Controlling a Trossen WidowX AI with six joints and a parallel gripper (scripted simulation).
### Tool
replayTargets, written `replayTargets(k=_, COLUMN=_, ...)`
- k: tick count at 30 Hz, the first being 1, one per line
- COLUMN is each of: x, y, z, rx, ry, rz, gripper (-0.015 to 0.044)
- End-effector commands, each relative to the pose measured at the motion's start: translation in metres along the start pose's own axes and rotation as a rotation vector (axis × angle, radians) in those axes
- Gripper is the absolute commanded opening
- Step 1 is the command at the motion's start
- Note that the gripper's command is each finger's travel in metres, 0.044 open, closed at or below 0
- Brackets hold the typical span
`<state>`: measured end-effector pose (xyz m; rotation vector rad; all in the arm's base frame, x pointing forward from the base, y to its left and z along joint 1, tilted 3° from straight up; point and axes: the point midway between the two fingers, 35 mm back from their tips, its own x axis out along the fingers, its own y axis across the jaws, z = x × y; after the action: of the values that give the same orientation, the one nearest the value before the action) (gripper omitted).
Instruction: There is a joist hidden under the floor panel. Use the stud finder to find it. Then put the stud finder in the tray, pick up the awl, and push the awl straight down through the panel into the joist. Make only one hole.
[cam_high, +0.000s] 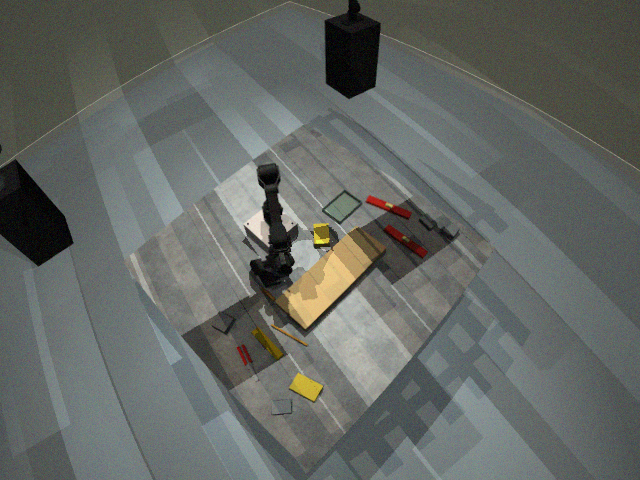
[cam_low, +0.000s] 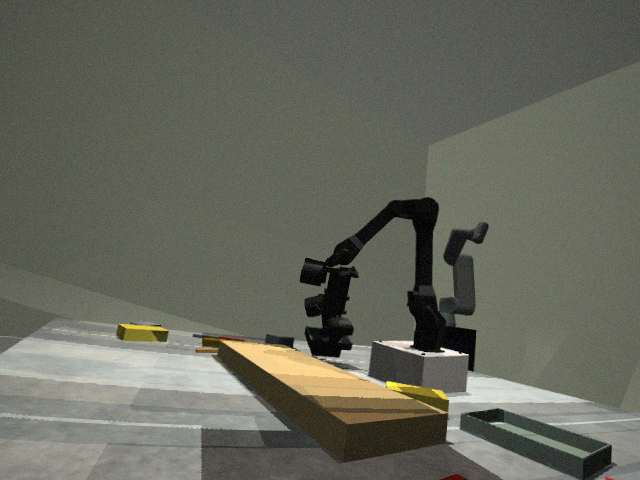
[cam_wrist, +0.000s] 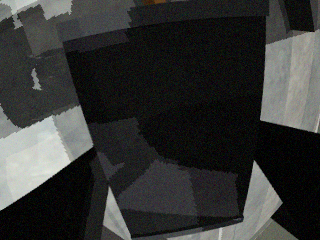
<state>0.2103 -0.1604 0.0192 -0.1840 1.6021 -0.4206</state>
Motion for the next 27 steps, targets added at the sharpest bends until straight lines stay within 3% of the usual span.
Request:
replayTargets(k=1, x=0.0007, y=0.0004, z=-0.0018, rx=0.007, ry=0.003, rz=-0.031, gripper=0.0)
replayTargets(k=27, x=0.0016, y=0.0057, z=-0.0022, rx=0.028, ry=0.003, rz=-0.218, gripper=0.0)
